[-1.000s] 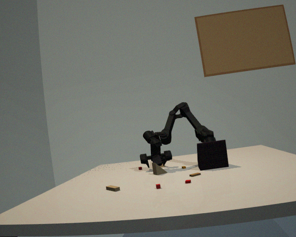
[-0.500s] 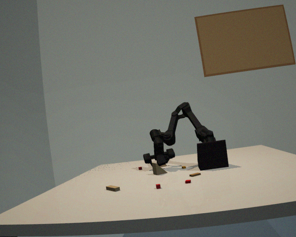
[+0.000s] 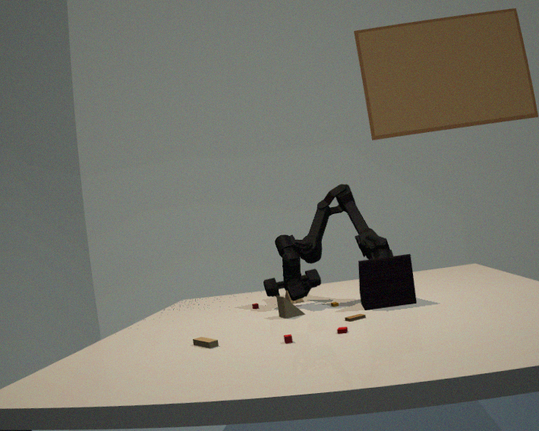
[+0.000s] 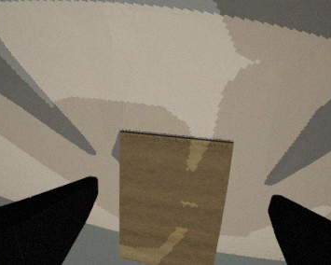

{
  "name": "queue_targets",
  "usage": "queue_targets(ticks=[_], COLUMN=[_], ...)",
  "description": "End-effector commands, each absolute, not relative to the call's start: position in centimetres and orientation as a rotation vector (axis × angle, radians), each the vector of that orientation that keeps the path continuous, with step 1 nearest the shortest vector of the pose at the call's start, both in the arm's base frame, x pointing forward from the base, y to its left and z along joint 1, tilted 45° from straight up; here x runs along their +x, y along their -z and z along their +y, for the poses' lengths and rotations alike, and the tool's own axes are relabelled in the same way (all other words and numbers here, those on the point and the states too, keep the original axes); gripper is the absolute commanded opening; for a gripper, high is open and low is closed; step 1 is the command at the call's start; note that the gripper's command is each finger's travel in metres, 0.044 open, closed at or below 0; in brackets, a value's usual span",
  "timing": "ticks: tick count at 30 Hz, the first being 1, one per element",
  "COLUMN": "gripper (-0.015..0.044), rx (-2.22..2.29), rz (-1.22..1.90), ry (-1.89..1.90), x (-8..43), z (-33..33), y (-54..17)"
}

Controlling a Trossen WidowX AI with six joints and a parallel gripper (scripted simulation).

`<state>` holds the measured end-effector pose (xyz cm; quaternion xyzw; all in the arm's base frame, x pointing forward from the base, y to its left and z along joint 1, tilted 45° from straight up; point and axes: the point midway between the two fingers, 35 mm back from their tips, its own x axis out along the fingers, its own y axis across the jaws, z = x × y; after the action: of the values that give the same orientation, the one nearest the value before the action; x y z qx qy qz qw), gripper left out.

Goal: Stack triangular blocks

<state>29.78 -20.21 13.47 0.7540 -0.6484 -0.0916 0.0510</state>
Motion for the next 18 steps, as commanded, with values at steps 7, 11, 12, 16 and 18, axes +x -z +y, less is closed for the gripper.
queue_targets(ticks=[7,11,12,16,18], gripper=[0.0440,0.0414,0.0387,0.0282,0.0250], rx=[2.299,2.297,2.297,2.297,2.297], rz=[-1.973,-1.981,-1.981,-1.981,-1.981], ry=[0.288,0.282,0.282,0.282,0.282], x=[29.32,29.27,29.27,29.27,29.27], z=[-21.17,-21.13,-21.13,-21.13,-21.13], y=[-14.57,-14.46,-14.46,-14.46,-14.46])
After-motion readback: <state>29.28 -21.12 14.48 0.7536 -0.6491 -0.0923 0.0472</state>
